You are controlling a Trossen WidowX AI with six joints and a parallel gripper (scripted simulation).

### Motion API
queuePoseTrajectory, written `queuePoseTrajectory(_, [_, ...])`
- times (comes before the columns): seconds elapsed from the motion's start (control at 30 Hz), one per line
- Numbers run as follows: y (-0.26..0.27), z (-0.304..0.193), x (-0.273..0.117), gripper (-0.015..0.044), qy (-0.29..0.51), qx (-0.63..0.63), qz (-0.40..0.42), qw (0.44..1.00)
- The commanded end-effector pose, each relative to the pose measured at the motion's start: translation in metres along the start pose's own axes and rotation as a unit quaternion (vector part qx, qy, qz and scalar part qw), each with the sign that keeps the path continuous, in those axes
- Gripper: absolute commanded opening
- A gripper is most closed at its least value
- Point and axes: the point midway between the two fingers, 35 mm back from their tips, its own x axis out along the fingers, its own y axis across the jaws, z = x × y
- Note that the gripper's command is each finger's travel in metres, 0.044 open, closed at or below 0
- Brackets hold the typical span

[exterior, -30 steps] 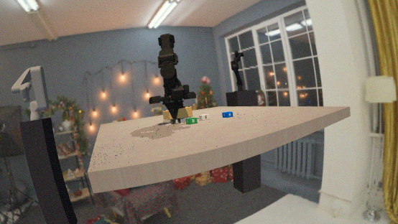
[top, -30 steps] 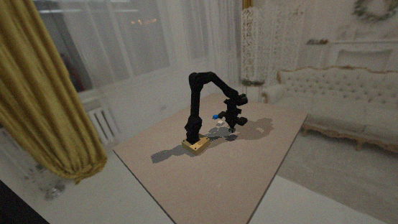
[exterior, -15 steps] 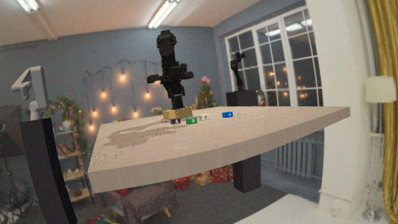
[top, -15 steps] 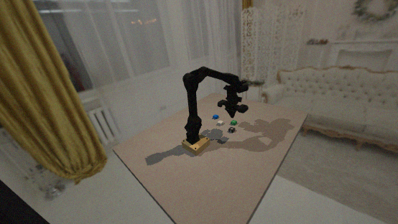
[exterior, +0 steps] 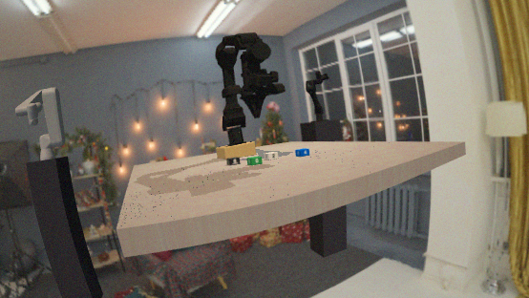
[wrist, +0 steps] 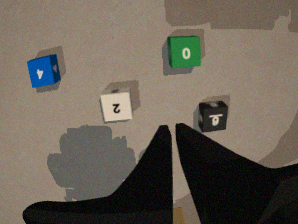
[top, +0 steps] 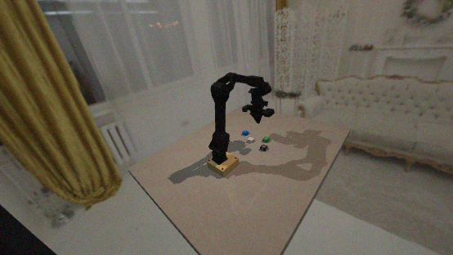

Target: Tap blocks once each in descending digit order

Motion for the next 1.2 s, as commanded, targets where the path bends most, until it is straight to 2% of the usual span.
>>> queuePoseTrajectory(0.0, [0.059,0.020,0.003,0.0020,0.007,-0.002,0.001,1.000])
queuePoseTrajectory(0.1, [0.101,0.029,0.002,0.0020,0.008,0.003,0.006,1.000])
queuePoseTrajectory(0.2, [0.122,0.031,0.002,0.0020,0.009,0.005,0.008,1.000])
queuePoseTrajectory(0.37, [0.124,0.031,0.005,0.0020,0.010,0.005,0.008,1.000])
queuePoseTrajectory(0.57, [0.125,0.029,0.081,0.0020,0.010,0.005,0.008,1.000])
queuePoseTrajectory(1.17, [0.125,0.029,0.102,0.0020,0.010,0.005,0.007,1.000])
